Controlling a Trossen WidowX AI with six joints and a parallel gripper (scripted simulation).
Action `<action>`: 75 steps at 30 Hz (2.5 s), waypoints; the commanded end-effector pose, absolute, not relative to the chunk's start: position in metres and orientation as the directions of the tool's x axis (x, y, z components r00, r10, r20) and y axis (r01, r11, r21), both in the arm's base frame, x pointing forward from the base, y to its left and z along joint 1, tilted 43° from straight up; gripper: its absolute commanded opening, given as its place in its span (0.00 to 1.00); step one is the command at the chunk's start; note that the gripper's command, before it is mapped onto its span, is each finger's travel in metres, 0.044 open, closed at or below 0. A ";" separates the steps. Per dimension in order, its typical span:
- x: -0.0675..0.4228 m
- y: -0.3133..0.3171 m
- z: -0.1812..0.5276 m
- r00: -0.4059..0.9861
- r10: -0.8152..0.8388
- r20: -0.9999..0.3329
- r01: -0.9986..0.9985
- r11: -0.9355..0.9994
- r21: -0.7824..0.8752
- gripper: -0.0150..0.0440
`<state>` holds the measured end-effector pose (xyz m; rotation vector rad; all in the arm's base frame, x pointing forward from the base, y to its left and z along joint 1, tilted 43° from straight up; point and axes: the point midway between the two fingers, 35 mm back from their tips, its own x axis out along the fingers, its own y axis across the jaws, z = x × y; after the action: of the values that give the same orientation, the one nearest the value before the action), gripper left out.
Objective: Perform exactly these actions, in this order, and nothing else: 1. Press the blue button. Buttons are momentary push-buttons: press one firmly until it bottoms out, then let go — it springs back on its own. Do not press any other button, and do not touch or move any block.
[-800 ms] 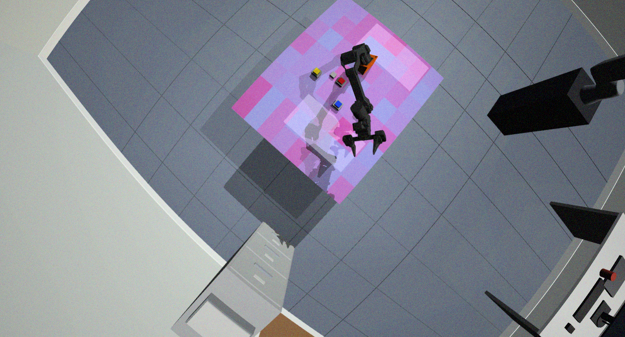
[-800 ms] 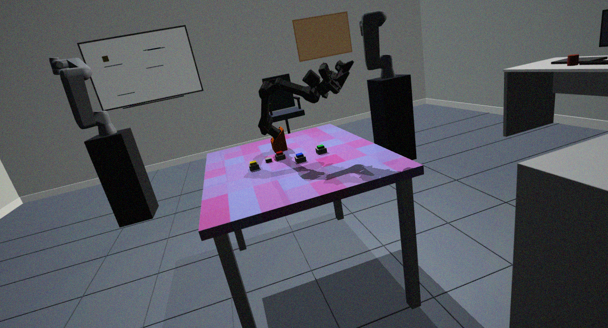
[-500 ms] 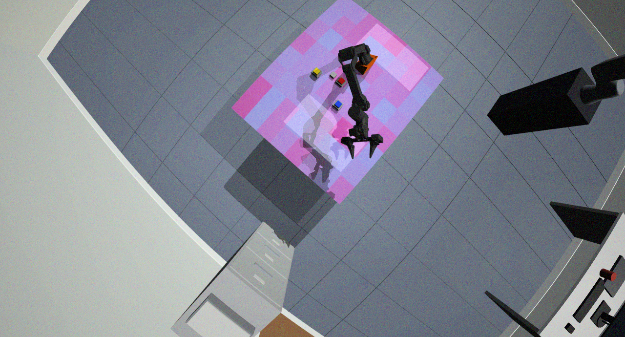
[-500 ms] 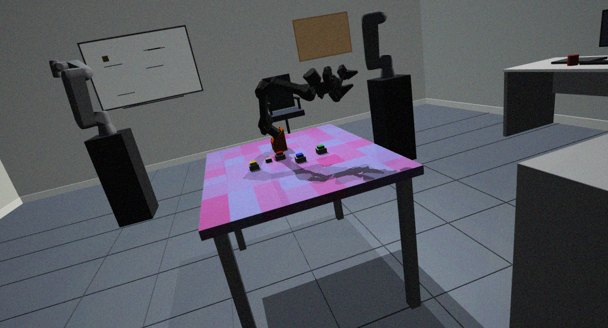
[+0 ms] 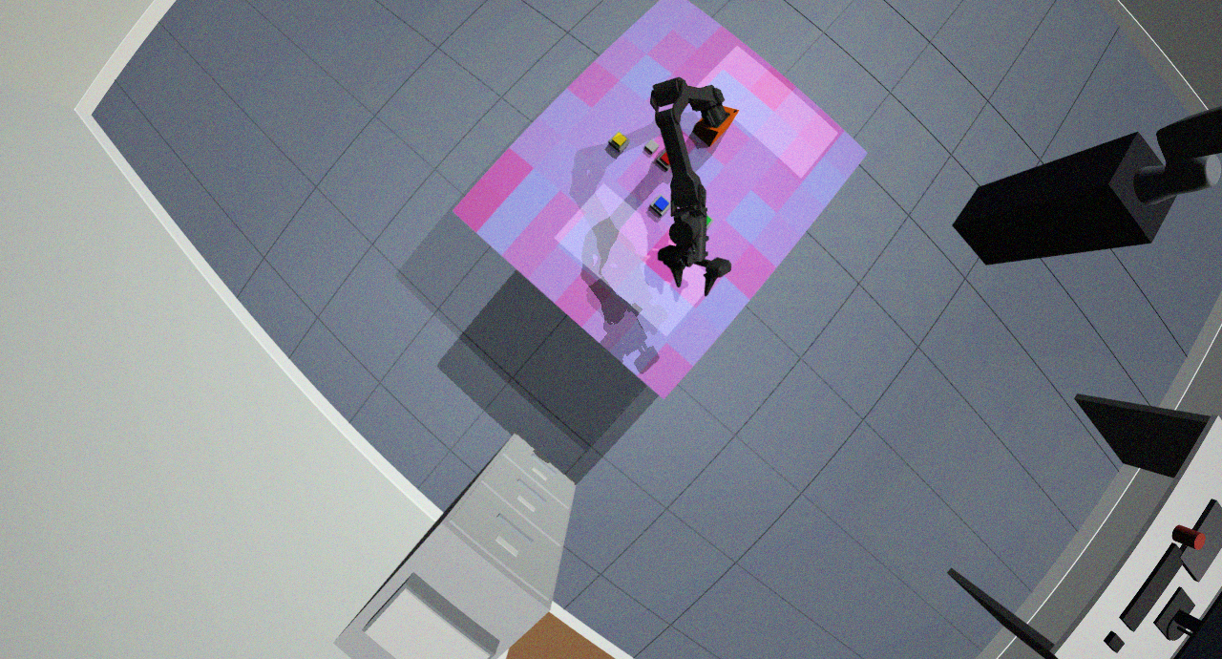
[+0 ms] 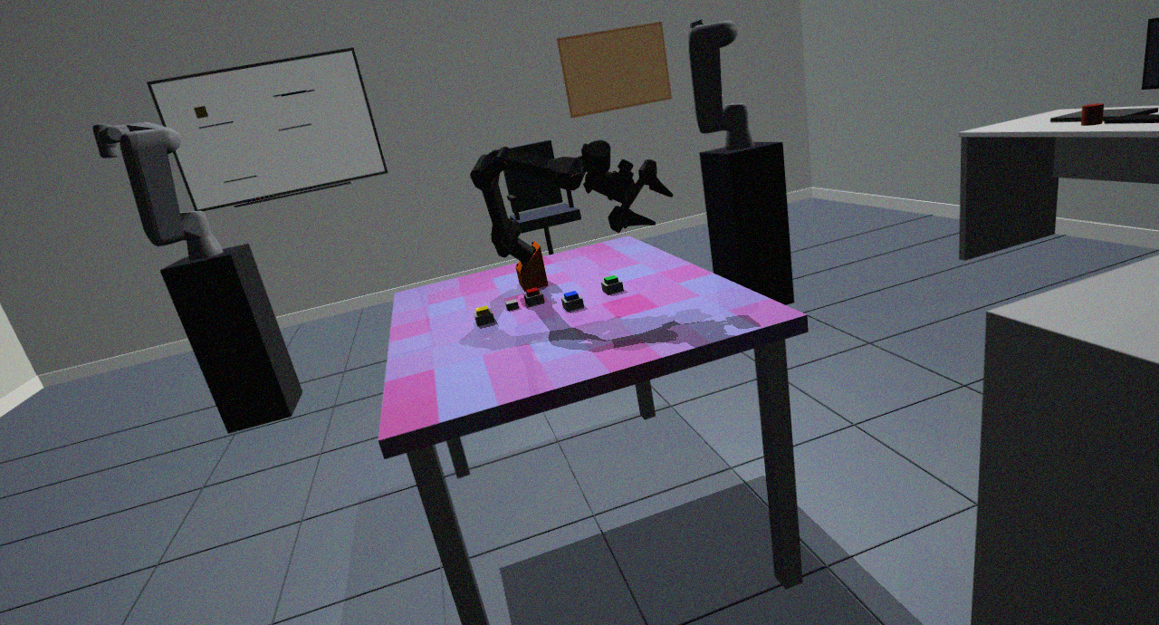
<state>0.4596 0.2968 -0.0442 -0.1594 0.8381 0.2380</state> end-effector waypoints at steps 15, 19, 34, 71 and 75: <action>0.340 0.117 -0.013 0.128 -0.541 -0.831 0.012 0.839 -0.544 0.93; 0.316 0.088 0.011 0.035 -0.643 -0.765 0.006 0.766 -0.643 0.93; 0.310 0.068 0.004 0.014 -0.669 -0.743 0.012 0.744 -0.668 0.75; 0.310 0.023 -0.045 0.011 -0.672 -0.741 0.001 0.741 -0.672 0.29; 0.310 0.018 -0.049 0.011 -0.672 -0.740 0.001 0.740 -0.672 0.29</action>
<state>0.3119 0.0245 -0.0443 -0.5700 1.4766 -0.5688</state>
